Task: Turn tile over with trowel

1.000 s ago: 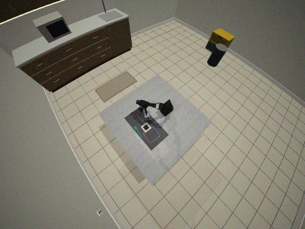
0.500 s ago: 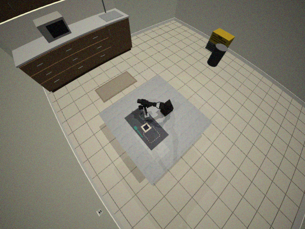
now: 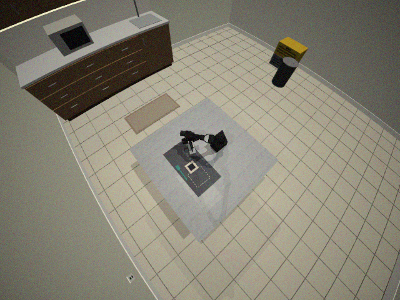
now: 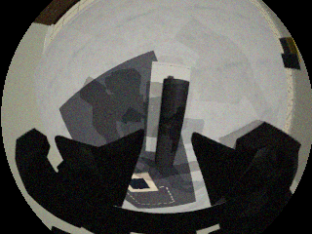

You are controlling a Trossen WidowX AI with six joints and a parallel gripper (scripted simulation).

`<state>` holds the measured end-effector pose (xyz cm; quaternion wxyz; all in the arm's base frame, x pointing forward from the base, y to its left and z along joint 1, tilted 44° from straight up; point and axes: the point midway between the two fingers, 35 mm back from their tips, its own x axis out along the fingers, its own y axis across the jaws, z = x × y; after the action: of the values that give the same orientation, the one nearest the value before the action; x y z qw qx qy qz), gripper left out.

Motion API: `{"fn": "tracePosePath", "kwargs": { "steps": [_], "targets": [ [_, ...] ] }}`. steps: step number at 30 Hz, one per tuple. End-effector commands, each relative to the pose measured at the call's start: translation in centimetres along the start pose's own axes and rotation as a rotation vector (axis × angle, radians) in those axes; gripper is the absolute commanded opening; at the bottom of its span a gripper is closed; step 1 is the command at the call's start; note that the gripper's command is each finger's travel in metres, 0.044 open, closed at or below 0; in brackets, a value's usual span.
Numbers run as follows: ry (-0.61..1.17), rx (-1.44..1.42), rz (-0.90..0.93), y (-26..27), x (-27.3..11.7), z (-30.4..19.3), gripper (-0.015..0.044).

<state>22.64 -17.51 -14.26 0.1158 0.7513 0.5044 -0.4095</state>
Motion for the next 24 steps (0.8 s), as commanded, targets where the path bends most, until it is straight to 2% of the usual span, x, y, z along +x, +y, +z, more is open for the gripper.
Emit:
{"fn": "tracePosePath", "kwargs": {
  "steps": [1, 16, 21, 24],
  "targets": [
    [0.005, 0.012, -0.002, -0.1, 0.8, 0.0, 0.0270],
    [0.006, 0.034, -0.002, -0.3, 2.9, 0.0, 0.0270],
    [0.006, 0.034, -0.002, -0.3, 2.9, 0.0, 0.0139],
    [0.006, 0.034, -0.002, -0.3, 2.9, 0.0, 0.0130]
  ]
}}
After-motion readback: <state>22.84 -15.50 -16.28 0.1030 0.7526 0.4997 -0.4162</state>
